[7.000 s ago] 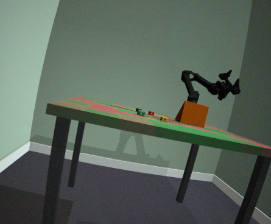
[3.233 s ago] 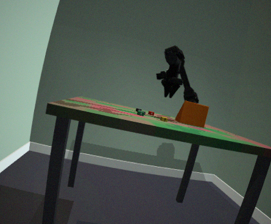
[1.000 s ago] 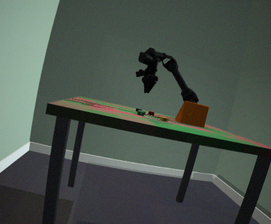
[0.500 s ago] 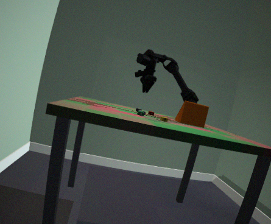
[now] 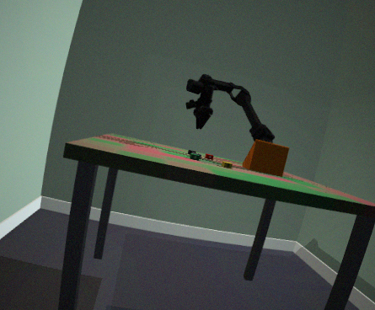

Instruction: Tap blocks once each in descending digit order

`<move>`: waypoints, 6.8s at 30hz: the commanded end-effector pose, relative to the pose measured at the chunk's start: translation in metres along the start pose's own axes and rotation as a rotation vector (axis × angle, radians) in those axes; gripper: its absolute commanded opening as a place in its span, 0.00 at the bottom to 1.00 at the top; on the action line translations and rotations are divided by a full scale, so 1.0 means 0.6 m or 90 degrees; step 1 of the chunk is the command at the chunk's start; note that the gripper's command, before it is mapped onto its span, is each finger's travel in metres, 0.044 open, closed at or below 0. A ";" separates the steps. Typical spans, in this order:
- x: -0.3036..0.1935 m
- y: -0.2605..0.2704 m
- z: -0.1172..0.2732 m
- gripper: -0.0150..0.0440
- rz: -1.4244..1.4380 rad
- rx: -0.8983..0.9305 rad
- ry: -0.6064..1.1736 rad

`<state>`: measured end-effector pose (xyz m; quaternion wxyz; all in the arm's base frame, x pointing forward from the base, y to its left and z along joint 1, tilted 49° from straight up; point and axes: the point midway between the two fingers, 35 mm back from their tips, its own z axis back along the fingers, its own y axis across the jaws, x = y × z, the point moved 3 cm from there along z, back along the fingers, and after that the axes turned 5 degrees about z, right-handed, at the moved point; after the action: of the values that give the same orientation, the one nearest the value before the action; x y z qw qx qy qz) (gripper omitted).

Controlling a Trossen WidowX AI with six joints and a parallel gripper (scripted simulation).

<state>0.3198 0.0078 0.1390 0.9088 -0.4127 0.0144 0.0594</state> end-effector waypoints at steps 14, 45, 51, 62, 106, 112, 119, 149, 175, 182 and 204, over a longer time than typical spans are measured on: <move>-0.005 -0.001 -0.002 0.93 0.005 -0.002 0.004; -0.126 0.018 -0.137 0.29 0.006 -0.004 0.005; -0.126 0.018 -0.141 0.29 0.006 -0.004 0.005; -0.126 0.018 -0.170 0.29 0.006 -0.004 0.005; 0.008 0.176 0.004 0.29 0.004 0.002 0.003; 0.032 0.228 -0.002 0.29 0.003 0.002 0.002; 0.034 0.228 -0.120 0.29 0.003 0.001 0.002; 0.031 0.227 -0.187 0.29 0.003 -0.001 0.002; 0.029 0.126 0.001 0.29 0.005 0.005 0.001; -0.002 -0.002 -0.002 0.29 0.005 -0.002 0.003; -0.003 -0.003 -0.141 0.29 0.004 -0.004 0.003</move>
<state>0.3211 -0.0533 0.0882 0.9083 -0.4139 0.0159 0.0587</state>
